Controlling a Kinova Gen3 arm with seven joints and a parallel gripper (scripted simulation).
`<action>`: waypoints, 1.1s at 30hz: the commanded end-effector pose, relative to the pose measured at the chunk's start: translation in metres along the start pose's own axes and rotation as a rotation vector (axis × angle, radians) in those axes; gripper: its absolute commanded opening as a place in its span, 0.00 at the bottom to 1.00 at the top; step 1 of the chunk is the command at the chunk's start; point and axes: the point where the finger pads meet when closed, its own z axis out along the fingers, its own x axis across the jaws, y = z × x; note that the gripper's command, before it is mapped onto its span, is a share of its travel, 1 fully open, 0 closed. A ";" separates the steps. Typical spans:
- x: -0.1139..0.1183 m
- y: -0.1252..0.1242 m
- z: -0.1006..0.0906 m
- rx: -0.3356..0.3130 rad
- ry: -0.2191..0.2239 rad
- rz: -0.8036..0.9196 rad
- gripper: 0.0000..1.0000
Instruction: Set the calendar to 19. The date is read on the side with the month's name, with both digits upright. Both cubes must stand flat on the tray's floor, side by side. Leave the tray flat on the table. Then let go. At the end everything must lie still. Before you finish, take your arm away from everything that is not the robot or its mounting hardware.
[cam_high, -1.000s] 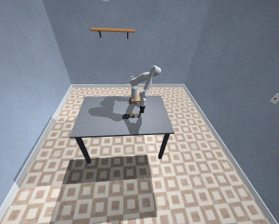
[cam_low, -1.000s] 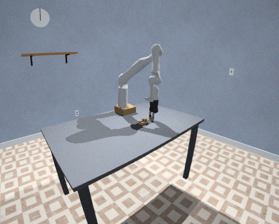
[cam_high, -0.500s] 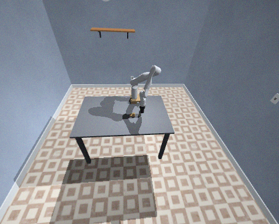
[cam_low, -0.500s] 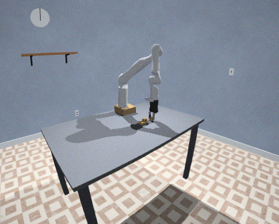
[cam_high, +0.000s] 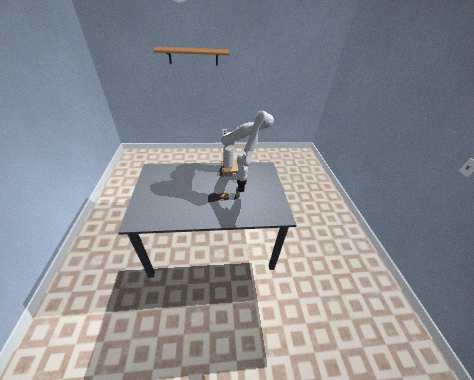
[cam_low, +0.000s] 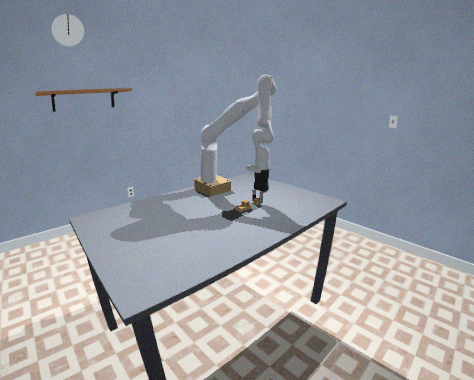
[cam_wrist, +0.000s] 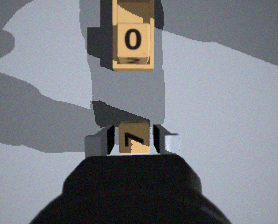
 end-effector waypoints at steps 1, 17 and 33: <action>0.000 0.000 -0.001 -0.001 -0.001 0.000 0.87; 0.000 0.000 -0.038 -0.001 -0.001 0.000 0.87; 0.000 0.000 -0.088 -0.001 -0.001 0.000 0.87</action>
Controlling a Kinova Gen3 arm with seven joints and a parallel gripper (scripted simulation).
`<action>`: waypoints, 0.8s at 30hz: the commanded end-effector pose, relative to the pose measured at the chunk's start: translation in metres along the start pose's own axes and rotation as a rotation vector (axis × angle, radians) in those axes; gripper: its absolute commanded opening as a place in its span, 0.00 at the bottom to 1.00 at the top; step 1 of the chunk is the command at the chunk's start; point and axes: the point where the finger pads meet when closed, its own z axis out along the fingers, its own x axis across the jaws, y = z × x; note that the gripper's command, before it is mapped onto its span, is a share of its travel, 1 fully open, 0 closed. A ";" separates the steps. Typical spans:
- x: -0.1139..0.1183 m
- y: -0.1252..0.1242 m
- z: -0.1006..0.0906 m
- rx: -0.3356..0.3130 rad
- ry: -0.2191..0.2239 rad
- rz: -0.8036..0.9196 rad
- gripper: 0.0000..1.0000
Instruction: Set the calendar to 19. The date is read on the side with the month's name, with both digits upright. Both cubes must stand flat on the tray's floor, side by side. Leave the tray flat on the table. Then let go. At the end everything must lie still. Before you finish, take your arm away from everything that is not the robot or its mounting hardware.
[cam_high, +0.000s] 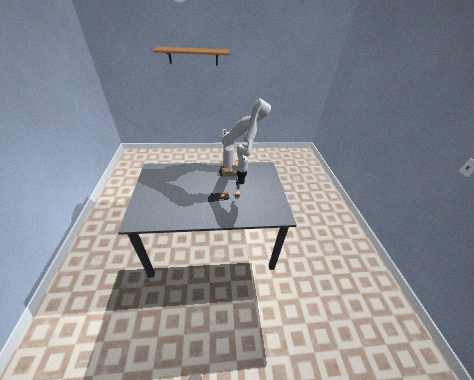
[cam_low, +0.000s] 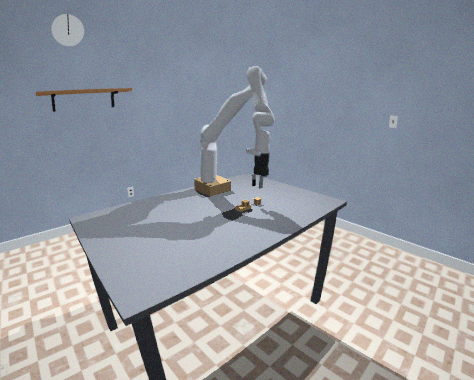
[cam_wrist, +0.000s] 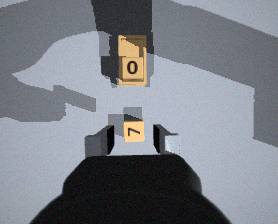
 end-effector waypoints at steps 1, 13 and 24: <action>-0.001 0.006 -0.004 -0.008 -0.006 -0.011 0.87; -0.001 0.006 -0.005 -0.008 -0.006 -0.011 1.00; -0.001 0.006 -0.005 -0.008 -0.006 -0.011 1.00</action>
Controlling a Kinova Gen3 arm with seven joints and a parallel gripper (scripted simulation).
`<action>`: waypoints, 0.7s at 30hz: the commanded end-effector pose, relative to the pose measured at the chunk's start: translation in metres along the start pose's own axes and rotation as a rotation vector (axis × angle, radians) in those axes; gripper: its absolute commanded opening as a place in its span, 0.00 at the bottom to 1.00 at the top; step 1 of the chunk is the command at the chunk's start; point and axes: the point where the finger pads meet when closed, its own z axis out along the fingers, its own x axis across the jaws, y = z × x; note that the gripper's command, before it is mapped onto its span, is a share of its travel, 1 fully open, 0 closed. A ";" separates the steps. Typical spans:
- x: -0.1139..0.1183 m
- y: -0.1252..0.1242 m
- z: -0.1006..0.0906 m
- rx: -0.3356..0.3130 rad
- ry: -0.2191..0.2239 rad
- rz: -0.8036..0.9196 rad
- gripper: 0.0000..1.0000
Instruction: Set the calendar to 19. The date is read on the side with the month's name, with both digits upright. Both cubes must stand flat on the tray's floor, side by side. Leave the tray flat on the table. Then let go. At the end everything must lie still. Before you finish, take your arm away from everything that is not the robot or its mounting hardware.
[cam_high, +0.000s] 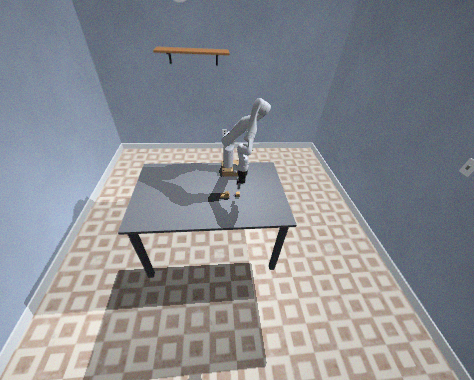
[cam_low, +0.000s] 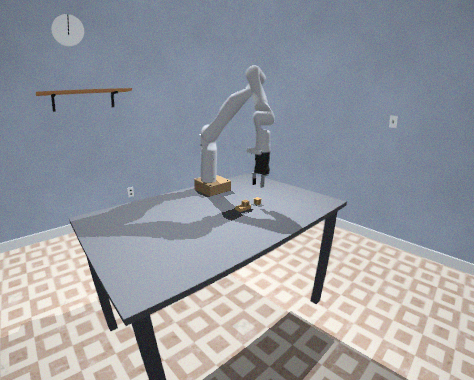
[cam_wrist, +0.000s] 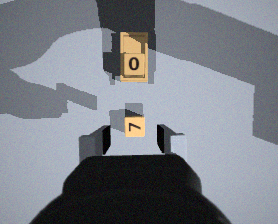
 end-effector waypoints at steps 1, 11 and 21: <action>0.000 0.000 0.000 -0.001 -0.001 0.000 1.00; 0.001 0.001 0.009 0.000 -0.001 -0.004 1.00; 0.001 0.001 0.009 0.000 -0.001 -0.004 0.87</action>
